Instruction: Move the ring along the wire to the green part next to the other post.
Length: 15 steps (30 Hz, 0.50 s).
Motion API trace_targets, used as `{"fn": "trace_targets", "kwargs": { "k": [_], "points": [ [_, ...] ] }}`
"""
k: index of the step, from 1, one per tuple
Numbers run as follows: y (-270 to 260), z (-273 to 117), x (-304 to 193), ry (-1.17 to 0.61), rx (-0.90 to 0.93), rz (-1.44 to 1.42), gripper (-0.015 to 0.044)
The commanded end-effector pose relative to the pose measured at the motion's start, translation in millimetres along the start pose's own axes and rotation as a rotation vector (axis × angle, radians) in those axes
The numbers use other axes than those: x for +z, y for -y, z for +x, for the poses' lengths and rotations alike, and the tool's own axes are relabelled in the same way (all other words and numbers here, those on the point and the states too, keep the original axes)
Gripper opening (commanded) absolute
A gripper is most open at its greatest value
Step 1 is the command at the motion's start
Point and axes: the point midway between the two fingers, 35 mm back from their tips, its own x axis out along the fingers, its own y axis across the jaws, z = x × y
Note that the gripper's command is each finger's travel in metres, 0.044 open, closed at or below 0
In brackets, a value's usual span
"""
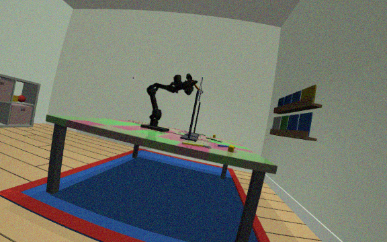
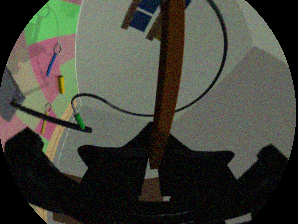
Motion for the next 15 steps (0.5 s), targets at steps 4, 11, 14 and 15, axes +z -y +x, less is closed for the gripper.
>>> {"fn": "trace_targets", "kwargs": {
  "k": [4,11,14,15],
  "points": [
    [-8.6,-0.4,0.9,0.005,0.004,-0.008,-0.0150],
    [-19.8,-1.5,0.2,0.000,0.026,0.029,-0.0150],
    [-26.5,-2.5,0.2,-0.005,0.043,0.059,-0.0150],
    [-28.9,-2.8,0.3,-0.006,0.049,0.070,-0.0150]
  ]
}}
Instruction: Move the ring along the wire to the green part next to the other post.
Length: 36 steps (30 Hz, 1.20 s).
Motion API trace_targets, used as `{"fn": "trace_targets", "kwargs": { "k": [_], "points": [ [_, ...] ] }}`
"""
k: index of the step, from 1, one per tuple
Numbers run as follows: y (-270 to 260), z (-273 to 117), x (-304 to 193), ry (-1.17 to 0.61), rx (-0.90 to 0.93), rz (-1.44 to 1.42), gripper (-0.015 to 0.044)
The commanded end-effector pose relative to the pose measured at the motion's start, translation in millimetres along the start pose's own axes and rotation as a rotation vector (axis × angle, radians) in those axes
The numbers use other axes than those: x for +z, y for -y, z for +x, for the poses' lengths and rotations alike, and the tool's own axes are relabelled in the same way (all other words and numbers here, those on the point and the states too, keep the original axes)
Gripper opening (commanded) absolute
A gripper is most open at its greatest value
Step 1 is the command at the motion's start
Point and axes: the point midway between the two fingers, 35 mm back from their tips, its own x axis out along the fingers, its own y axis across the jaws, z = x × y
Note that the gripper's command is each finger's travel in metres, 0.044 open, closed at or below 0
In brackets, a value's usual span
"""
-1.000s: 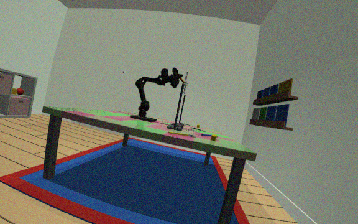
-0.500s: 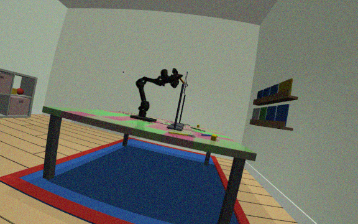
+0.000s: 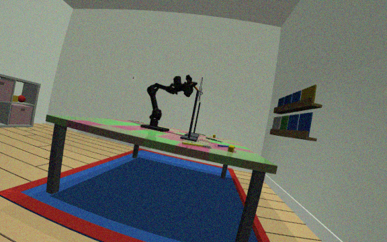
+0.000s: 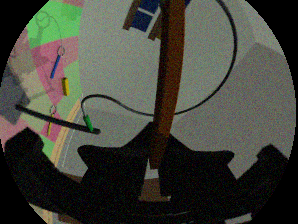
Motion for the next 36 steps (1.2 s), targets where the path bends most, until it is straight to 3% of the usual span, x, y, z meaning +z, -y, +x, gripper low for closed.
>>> {"fn": "trace_targets", "kwargs": {
  "k": [1,36],
  "points": [
    [-13.8,-1.4,0.4,-0.004,0.032,0.047,-0.0150],
    [-114.8,-38.0,40.3,-0.091,0.403,0.687,-0.0150]
  ]
}}
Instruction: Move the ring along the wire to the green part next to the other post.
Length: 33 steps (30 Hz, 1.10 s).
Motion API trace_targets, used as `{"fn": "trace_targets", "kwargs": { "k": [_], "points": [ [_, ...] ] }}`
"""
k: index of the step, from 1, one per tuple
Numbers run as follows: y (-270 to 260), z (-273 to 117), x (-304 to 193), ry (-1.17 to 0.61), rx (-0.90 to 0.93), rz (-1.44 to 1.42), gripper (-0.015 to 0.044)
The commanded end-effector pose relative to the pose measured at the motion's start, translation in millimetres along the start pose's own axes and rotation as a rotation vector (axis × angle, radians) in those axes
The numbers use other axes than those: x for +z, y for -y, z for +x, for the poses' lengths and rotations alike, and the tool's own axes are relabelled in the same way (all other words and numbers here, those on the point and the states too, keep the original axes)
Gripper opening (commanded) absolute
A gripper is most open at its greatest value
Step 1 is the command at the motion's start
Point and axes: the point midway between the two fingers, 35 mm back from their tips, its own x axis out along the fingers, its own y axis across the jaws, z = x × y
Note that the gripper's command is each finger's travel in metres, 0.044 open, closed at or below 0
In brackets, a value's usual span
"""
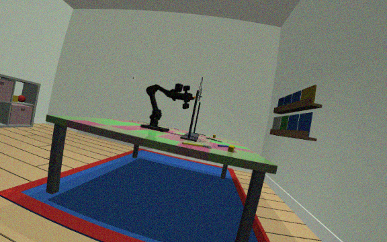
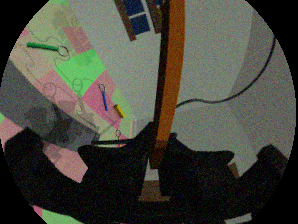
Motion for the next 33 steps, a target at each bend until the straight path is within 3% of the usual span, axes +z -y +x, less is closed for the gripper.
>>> {"fn": "trace_targets", "kwargs": {
  "k": [1,33],
  "points": [
    [-18.5,-4.0,-0.4,-0.017,0.056,0.098,-0.0150],
    [-117.3,-44.7,48.6,-0.103,0.441,0.766,-0.0150]
  ]
}}
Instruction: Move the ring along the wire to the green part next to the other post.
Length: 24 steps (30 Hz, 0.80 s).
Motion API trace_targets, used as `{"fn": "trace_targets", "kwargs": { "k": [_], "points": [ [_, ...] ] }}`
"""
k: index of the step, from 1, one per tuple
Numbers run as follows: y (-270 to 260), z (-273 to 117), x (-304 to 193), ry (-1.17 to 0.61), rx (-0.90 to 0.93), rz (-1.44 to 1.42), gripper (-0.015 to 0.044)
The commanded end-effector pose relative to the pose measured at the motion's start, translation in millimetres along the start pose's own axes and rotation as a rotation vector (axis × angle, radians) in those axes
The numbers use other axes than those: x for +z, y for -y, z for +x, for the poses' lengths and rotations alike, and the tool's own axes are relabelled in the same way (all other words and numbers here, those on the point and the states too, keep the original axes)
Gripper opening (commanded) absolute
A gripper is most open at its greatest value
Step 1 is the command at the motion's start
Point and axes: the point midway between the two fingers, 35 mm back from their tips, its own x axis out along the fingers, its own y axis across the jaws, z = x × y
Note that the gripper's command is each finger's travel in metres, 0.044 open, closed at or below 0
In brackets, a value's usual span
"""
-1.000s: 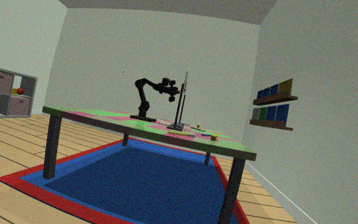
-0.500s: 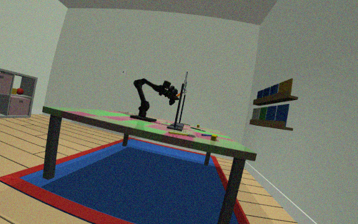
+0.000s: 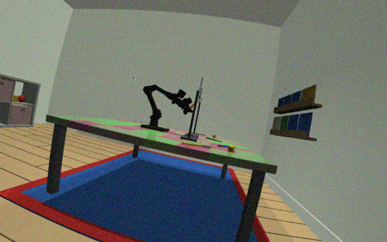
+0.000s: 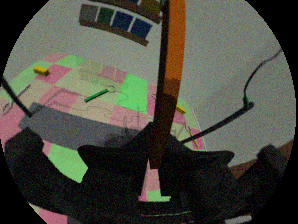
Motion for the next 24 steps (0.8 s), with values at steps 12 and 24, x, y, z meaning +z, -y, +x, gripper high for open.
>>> {"fn": "trace_targets", "kwargs": {
  "k": [12,24],
  "points": [
    [-44.4,-9.6,5.0,-0.032,0.130,0.233,-0.0150],
    [-64.8,-16.0,11.5,-0.042,0.176,0.312,-0.0150]
  ]
}}
